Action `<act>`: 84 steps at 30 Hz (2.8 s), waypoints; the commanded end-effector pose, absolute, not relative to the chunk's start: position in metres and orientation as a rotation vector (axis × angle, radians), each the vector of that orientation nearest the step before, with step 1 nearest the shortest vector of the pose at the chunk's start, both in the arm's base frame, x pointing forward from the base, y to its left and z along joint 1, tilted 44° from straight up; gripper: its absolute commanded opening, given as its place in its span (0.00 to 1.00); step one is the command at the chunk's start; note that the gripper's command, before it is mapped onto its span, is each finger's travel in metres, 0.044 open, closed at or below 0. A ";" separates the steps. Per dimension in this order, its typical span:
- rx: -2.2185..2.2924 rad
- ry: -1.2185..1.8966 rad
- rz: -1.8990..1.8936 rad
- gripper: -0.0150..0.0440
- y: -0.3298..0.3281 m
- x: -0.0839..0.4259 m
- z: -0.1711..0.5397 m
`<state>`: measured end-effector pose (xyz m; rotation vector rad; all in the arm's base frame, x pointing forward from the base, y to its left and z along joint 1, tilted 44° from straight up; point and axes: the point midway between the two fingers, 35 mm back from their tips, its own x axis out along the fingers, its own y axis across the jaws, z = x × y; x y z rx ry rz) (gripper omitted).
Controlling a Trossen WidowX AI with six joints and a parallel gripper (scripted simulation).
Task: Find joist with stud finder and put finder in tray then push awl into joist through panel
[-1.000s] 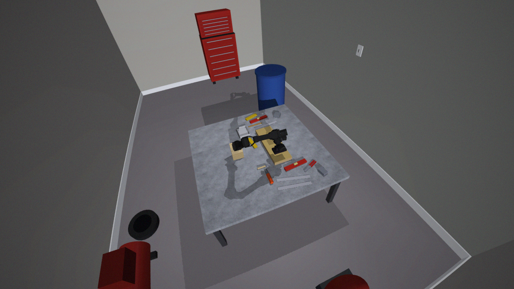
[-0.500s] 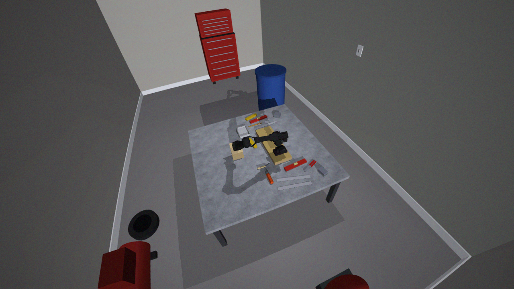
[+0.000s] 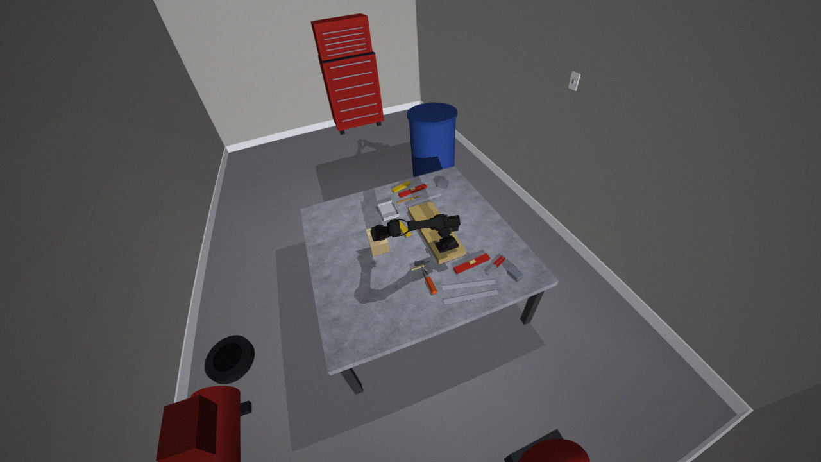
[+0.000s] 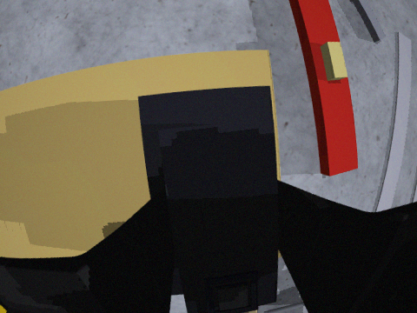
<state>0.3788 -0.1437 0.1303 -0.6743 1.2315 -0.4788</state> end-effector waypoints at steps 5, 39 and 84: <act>-0.677 1.232 -0.470 0.25 -0.150 0.378 0.121; -0.675 1.234 -0.467 0.25 -0.104 0.376 0.056; -0.667 1.234 -0.462 0.25 0.026 0.369 -0.067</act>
